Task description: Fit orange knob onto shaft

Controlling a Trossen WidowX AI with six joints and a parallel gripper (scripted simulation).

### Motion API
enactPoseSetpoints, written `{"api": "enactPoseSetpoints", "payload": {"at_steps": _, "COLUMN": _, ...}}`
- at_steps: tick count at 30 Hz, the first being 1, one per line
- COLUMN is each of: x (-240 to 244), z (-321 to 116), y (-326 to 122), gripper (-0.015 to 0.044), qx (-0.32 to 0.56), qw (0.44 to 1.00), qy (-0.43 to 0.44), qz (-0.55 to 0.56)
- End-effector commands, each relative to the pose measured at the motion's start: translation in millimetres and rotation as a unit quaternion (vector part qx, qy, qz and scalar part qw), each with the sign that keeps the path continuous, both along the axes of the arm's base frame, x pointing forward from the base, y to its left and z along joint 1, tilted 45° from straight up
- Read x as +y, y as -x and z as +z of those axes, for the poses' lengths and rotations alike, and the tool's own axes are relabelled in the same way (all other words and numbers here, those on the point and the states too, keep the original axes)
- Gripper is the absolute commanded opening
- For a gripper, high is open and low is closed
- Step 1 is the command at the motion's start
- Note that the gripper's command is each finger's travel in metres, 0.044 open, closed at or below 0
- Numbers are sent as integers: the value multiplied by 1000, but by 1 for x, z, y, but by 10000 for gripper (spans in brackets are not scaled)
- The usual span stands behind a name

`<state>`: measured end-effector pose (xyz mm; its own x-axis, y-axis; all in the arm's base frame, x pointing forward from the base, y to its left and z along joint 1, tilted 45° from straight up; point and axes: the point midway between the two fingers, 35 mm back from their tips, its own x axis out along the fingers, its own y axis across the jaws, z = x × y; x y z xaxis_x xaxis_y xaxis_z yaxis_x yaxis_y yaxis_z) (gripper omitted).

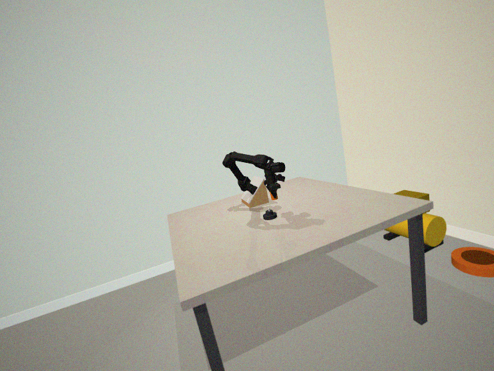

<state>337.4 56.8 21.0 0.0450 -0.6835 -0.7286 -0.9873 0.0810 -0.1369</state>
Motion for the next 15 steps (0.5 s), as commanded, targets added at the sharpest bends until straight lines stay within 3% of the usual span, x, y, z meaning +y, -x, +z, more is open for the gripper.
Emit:
{"api": "enactPoseSetpoints", "payload": {"at_steps": 1, "x": -12, "z": 7, "y": -4, "gripper": 0, "qx": -3, "qw": 1000, "qy": 2, "qz": 1}}
{"api": "enactPoseSetpoints", "payload": {"at_steps": 15, "x": -50, "z": 25, "y": -10, "gripper": 0, "qx": -3, "qw": 1000, "qy": 11, "qz": -2}}
